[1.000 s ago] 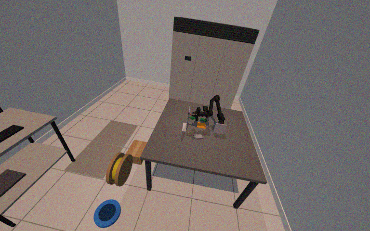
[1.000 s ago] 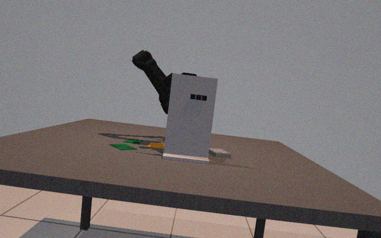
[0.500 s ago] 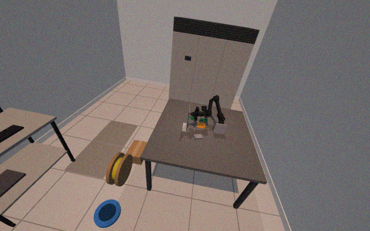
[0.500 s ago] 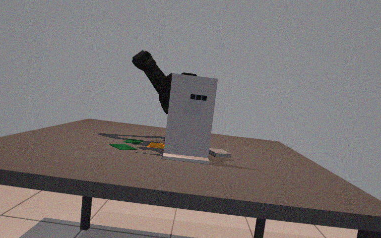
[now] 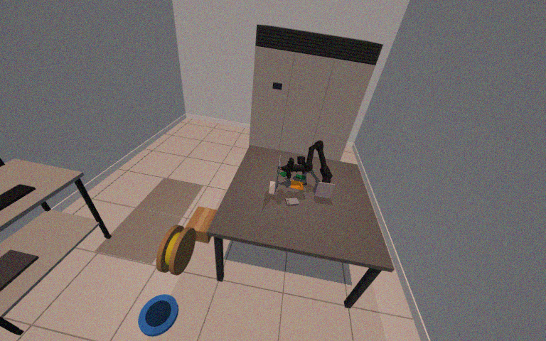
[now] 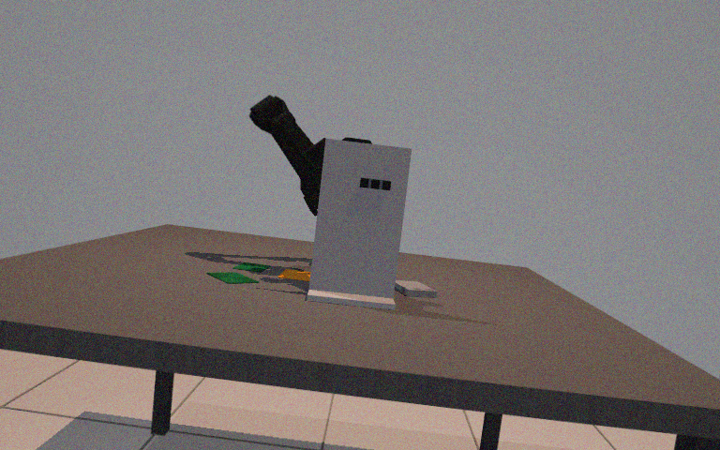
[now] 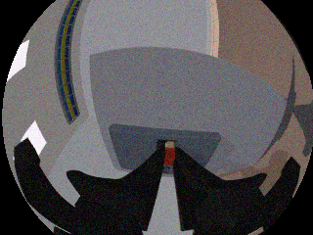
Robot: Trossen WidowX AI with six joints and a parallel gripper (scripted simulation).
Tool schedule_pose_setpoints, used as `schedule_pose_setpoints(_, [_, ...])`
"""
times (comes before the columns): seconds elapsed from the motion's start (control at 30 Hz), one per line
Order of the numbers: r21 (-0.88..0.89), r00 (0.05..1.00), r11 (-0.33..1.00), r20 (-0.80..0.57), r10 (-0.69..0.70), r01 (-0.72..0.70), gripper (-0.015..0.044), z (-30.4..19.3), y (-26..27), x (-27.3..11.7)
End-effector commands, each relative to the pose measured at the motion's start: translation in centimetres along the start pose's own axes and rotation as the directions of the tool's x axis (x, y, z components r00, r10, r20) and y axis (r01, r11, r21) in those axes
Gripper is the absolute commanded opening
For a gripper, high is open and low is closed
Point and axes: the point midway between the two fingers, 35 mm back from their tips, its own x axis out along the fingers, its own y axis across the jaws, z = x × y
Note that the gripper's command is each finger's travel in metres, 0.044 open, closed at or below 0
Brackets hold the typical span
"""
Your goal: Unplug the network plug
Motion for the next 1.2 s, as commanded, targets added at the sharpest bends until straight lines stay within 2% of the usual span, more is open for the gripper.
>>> schedule_pose_setpoints(0.0, [-0.006, 1.000, 1.000, -0.001, -0.002, 0.002, 0.0000, -0.1, 0.0, -0.2])
schedule_pose_setpoints(1.17, [-0.005, 1.000, 1.000, -0.002, -0.003, 0.003, 0.0000, -0.6, -0.1, -2.2])
